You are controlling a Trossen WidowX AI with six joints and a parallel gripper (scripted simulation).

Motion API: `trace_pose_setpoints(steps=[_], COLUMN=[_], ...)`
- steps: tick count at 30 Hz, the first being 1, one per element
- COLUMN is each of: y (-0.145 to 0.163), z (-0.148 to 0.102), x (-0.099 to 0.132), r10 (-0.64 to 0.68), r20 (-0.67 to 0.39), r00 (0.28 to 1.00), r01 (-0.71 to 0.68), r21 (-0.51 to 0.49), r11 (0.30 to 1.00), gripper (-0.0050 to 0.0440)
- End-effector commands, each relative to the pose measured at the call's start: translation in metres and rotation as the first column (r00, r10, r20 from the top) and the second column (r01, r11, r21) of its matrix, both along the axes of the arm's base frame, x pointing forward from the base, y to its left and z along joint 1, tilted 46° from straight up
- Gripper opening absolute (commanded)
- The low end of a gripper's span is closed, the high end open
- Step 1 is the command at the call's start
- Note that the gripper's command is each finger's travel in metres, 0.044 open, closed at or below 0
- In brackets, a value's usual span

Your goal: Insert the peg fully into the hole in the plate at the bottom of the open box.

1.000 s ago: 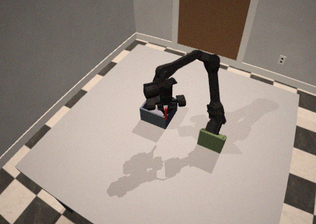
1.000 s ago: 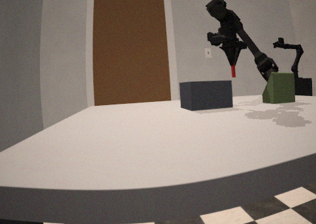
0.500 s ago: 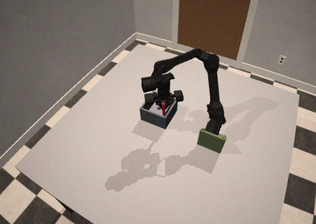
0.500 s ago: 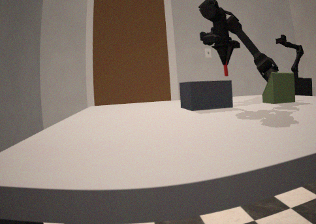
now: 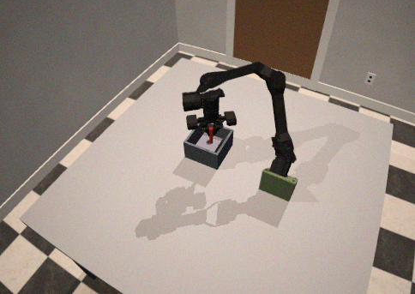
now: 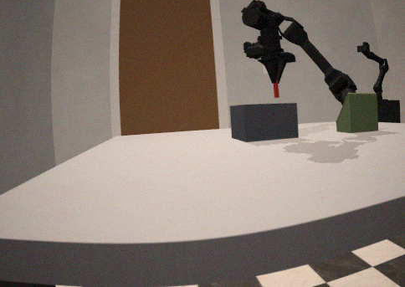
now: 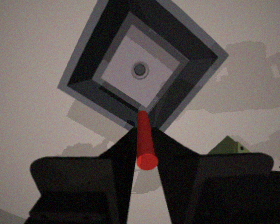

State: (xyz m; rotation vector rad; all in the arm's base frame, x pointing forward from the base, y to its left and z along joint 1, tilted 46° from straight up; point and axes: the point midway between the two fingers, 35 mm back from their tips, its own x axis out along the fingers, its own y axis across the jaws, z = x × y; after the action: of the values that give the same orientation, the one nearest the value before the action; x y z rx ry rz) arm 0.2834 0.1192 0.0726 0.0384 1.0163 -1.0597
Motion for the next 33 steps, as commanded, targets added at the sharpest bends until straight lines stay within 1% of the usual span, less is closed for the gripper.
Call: trace_pose_setpoints(steps=[1,17,23,33], y=[-0.005,-0.026,-0.029,-0.052], z=[0.007,0.028,0.024,0.001], x=[0.01,0.038,0.039,0.041], r10=[-0.001,-0.003,-0.003,-0.003], r20=[0.002,0.003,0.003,0.003], r00=[1.0,1.0,1.0,1.0], r01=[0.001,0.003,0.003,0.003], r21=[-0.001,-0.008,-0.008,-0.008], r11=[1.0,1.0,1.0,1.0], gripper=[0.0,0.0,0.0,0.0])
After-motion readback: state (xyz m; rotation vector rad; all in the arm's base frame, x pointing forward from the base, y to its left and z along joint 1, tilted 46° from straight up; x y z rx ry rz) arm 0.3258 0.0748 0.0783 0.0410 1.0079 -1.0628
